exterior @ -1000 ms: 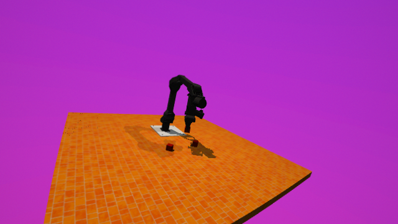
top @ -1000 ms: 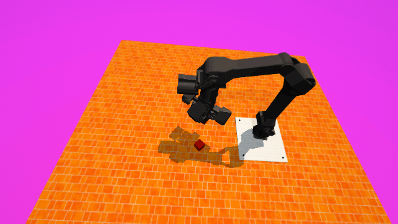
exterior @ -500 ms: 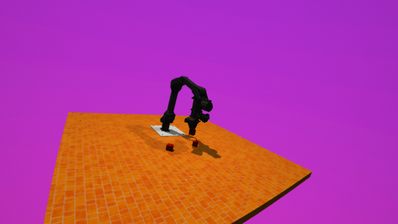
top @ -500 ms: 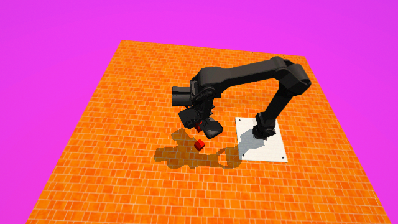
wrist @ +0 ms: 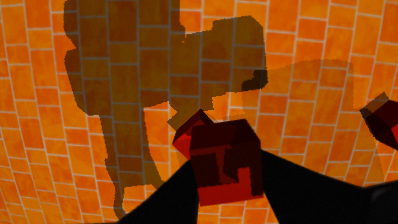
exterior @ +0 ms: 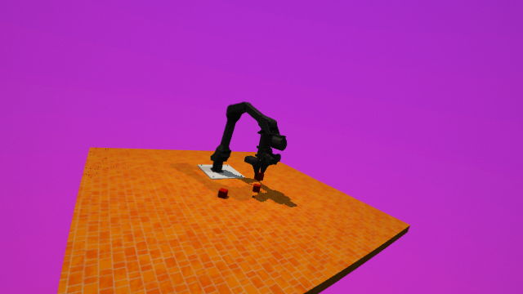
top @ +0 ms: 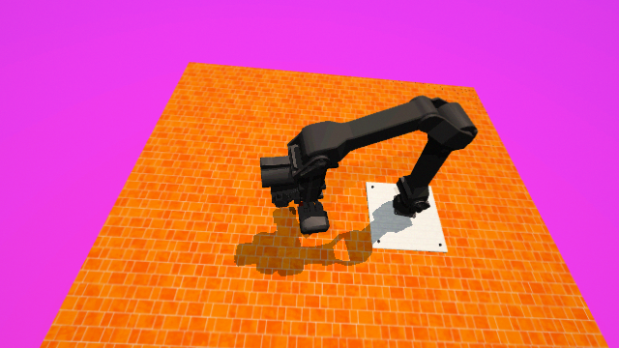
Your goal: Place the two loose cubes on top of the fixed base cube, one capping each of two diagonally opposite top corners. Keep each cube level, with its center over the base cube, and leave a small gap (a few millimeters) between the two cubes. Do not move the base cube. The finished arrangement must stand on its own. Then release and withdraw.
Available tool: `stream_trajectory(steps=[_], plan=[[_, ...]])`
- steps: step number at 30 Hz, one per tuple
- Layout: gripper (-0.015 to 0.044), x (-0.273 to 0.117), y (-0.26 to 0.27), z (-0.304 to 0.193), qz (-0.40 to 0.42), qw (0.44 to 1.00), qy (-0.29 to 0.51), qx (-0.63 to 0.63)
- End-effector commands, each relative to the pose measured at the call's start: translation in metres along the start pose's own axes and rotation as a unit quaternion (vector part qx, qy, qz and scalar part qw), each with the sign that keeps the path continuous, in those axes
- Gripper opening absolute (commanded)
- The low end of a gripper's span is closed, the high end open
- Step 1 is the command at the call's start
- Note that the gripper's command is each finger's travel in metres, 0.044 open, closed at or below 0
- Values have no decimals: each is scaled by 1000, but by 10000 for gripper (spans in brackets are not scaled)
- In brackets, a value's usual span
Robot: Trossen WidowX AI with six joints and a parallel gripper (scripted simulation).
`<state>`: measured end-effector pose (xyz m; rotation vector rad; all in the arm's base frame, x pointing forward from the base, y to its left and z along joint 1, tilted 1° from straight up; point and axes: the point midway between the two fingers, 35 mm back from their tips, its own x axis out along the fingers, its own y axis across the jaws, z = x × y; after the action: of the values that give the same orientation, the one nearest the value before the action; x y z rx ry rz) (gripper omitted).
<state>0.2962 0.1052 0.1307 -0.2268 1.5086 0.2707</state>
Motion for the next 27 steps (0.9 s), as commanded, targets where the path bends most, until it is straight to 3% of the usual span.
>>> stream_trajectory(steps=[1, 27], plan=[[105, 7, 10, 5, 0, 998, 2, 62], [105, 20, 14, 7, 0, 997, 2, 83]])
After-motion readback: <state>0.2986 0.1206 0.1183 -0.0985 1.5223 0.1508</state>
